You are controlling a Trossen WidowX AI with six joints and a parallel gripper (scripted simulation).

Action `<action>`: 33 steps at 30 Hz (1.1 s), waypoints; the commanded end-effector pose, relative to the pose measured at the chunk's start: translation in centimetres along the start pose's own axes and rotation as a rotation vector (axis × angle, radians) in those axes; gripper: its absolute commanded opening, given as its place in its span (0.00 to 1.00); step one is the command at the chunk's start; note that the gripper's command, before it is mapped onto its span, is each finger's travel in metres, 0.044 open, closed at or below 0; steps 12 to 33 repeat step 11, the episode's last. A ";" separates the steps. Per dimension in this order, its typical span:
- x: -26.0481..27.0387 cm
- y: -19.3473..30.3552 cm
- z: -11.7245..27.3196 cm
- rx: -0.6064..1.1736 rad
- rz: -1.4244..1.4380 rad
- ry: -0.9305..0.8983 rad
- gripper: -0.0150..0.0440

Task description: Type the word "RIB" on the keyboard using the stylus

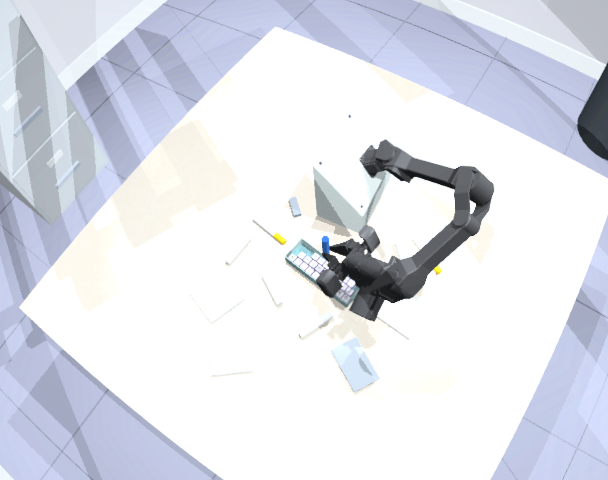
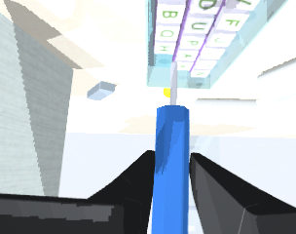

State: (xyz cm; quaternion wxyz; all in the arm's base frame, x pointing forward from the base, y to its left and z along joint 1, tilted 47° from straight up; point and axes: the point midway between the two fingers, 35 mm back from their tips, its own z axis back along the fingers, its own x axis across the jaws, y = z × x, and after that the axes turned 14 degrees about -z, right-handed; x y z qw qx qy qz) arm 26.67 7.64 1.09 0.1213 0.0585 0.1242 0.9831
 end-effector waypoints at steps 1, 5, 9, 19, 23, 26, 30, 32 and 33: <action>0.0 0.0 0.0 0.000 0.000 0.000 0.40; 0.0 0.0 0.0 0.000 0.000 0.000 0.39; 0.0 0.0 0.0 0.000 0.000 0.000 0.39; 0.0 0.0 0.0 0.000 0.000 0.000 0.39; 0.0 0.0 0.0 0.000 0.000 0.000 0.39; 0.0 0.0 0.0 0.000 0.000 0.000 0.39; 0.0 0.0 0.0 0.000 0.000 0.000 0.39; 0.0 0.0 0.0 0.000 0.000 0.000 0.39; 0.0 0.0 0.0 0.000 0.000 0.000 0.39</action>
